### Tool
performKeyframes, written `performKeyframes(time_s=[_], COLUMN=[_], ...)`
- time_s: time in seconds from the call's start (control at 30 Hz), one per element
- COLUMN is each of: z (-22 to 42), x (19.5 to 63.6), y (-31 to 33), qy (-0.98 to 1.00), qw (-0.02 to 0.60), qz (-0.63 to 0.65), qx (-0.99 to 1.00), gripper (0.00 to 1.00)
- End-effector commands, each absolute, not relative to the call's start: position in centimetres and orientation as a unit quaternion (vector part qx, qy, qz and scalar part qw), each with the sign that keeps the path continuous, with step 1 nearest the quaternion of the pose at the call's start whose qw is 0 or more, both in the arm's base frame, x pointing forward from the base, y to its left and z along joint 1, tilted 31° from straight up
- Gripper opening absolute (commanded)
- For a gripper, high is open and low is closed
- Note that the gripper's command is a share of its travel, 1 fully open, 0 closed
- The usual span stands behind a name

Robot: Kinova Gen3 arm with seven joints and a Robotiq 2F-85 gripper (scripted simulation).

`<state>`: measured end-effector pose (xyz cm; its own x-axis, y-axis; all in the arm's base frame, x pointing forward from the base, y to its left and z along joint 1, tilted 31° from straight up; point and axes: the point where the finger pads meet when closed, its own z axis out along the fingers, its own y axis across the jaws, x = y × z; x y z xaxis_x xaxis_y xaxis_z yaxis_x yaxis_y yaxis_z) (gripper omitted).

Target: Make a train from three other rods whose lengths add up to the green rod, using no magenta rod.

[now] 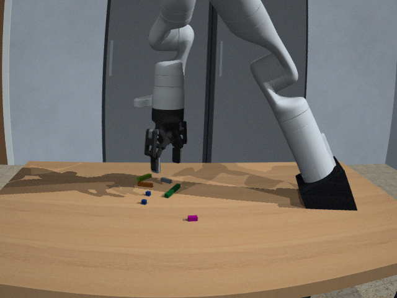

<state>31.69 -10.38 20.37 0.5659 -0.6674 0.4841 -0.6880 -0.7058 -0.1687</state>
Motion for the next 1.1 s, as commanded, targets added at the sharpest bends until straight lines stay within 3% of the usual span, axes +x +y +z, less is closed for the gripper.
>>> performKeyframes(time_s=[0.0, 1.07], z=[20.27, 20.09], x=[31.51, 30.93], y=[-10.31, -10.30], qy=[-0.350, 0.123], qw=[0.029, 0.150], qz=[0.262, 0.207], qx=[0.899, 0.959], gripper=[1.00, 1.00])
